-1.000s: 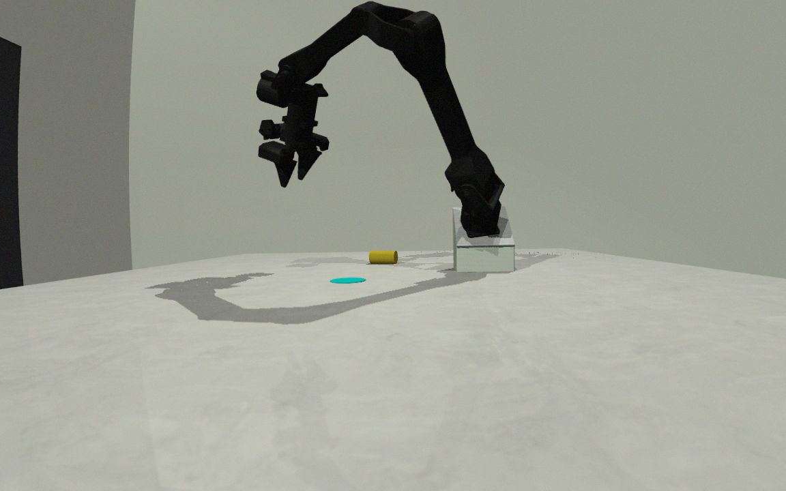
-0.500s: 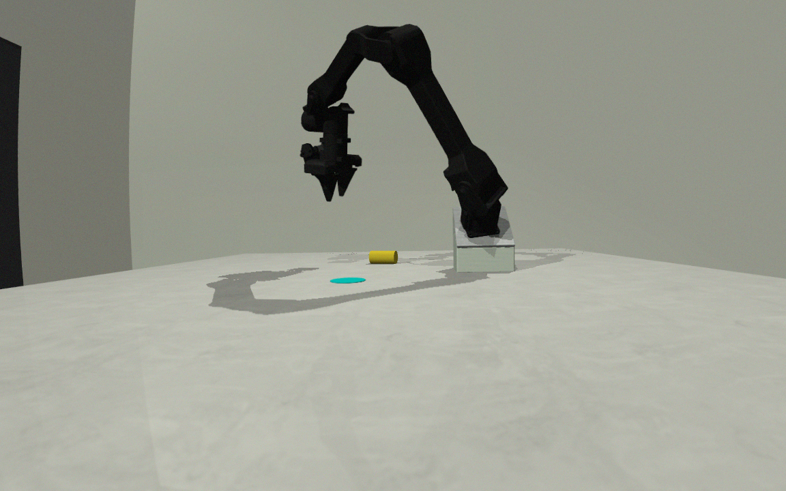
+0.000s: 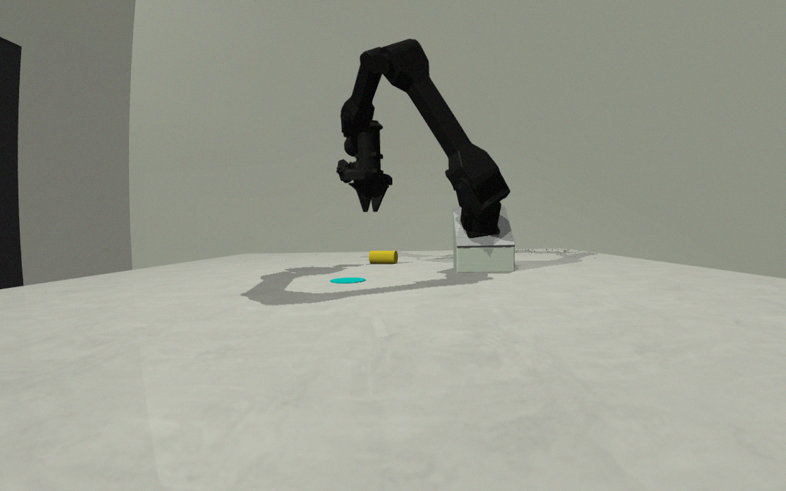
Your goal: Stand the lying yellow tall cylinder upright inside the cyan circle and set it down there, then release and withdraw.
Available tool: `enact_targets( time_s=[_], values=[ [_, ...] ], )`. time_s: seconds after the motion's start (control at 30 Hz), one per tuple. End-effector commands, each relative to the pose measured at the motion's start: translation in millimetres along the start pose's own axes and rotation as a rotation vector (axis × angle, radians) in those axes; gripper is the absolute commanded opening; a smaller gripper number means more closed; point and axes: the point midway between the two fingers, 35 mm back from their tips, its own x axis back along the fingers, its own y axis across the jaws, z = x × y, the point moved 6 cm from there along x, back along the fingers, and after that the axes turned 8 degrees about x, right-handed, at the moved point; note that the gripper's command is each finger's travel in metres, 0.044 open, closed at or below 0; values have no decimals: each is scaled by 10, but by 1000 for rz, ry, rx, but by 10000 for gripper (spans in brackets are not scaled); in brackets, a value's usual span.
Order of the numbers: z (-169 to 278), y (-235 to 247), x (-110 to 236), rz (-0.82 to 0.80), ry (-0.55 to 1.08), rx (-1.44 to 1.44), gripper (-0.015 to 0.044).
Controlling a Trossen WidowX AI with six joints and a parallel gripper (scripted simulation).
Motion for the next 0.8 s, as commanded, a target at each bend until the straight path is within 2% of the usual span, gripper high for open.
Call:
enact_targets(
  time_s=[0.0, 0.13, 0.4, 0.57, 0.77],
  values=[
    [102, -52, -64, -48, 8, 2, 309],
    [91, -55, -145, -47, 8, 2, 309],
    [97, -1, -1098, -50, 7, 3, 309],
    [110, 10, -1170, -51, 7, 3, 309],
    [110, 10, -1170, -51, 7, 3, 152]
  ],
)
